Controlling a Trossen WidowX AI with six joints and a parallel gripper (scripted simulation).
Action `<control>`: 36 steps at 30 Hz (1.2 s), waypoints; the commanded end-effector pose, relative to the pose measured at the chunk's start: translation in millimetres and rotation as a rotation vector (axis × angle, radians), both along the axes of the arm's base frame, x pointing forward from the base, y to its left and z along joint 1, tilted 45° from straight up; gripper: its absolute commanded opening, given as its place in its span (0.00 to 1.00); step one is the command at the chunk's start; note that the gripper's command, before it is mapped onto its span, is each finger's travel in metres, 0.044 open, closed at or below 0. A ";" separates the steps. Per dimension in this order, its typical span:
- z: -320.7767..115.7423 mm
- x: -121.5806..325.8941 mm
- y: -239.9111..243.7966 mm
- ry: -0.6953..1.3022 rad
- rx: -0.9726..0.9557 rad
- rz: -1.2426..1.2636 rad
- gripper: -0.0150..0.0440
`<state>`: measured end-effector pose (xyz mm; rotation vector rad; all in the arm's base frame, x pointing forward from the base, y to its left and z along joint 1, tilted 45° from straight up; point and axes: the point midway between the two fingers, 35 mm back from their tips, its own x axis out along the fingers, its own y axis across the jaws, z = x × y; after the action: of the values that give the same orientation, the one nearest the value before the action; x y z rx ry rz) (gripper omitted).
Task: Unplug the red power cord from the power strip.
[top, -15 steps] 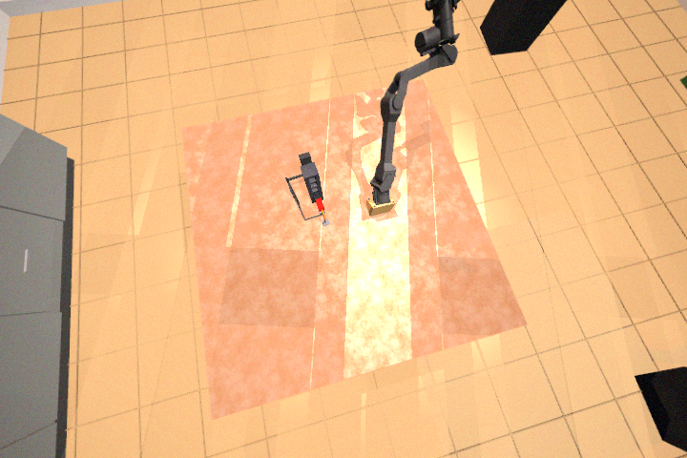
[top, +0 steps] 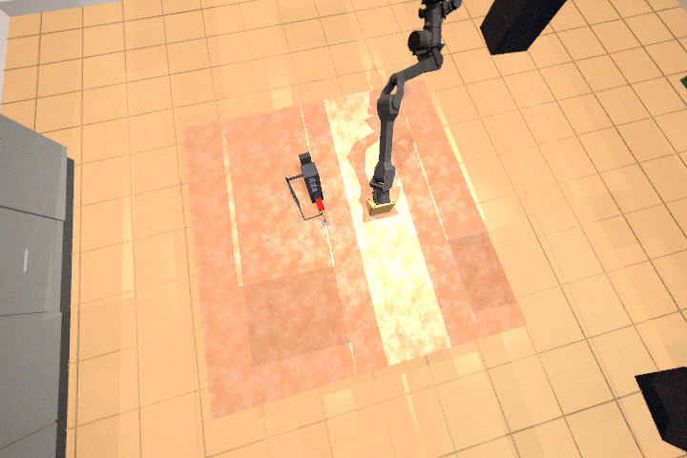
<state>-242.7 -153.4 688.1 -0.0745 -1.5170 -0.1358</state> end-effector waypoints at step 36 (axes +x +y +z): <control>-68.7 195.5 -263.1 -0.229 0.642 0.039 0.53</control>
<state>-73.6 -409.6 624.7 0.4608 -1.6713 -0.5646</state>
